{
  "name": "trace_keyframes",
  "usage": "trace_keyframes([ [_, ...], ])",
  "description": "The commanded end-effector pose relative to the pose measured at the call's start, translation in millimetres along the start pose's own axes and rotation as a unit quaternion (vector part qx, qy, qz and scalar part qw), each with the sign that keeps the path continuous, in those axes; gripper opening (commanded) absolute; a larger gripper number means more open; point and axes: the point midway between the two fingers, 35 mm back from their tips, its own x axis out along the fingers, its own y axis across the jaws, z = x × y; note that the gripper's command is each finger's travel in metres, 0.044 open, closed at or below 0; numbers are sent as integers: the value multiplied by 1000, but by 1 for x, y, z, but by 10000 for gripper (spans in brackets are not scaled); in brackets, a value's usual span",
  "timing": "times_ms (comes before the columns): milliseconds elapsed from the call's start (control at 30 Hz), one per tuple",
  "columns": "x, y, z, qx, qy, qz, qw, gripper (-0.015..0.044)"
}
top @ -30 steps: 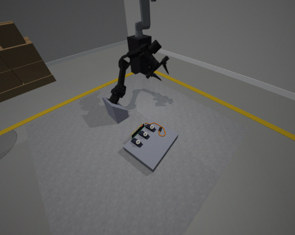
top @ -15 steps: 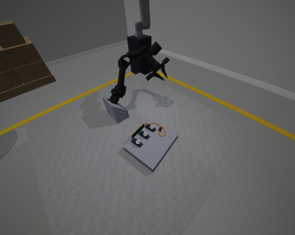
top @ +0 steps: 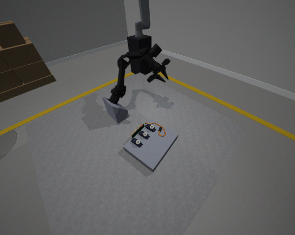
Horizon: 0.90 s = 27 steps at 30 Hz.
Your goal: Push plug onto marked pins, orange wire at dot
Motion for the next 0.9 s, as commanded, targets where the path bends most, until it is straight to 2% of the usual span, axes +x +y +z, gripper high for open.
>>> trace_keyframes([
  [0, 3, -1, -4, 19, 10, -8, 1000, 115],
  [867, 19, -8, -28, 160, 54, -78, 982, 115],
])
